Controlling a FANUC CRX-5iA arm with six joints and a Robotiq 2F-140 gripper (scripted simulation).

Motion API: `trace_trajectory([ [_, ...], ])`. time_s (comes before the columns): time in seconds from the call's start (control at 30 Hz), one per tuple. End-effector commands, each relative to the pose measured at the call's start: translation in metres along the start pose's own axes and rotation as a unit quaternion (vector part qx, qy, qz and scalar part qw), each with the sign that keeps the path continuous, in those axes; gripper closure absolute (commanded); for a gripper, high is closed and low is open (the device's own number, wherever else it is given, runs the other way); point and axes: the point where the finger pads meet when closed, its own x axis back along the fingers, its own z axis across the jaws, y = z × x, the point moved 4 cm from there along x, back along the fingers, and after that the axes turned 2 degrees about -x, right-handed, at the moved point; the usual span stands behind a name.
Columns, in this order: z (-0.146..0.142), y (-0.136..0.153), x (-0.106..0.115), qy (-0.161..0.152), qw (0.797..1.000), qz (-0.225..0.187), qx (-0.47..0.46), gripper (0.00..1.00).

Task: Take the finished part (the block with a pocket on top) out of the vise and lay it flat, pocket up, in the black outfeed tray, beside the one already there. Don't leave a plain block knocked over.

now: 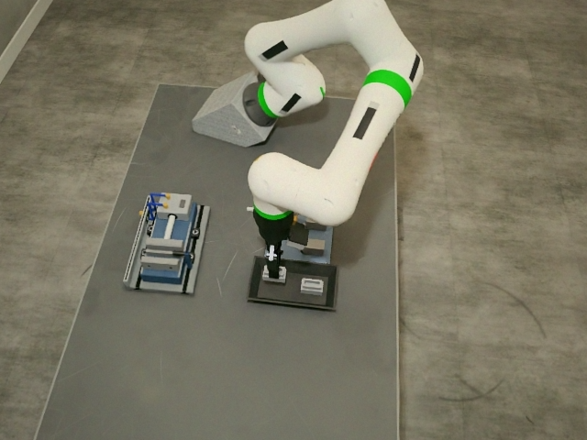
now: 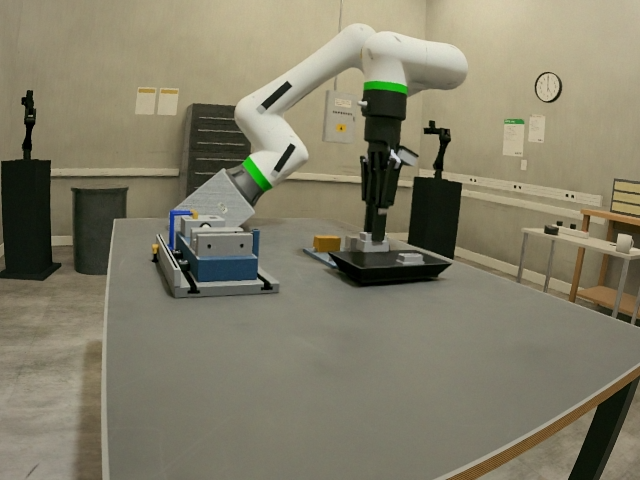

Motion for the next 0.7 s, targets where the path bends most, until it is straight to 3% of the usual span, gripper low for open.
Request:
trace_trajectory([
  [0.0, 0.000, 0.000, -0.004, 0.001, 1.000, 0.000, 0.000, 0.90],
  [0.67, 0.001, 0.000, -0.027, 0.001, 1.000, 0.000, 0.000, 0.90],
])
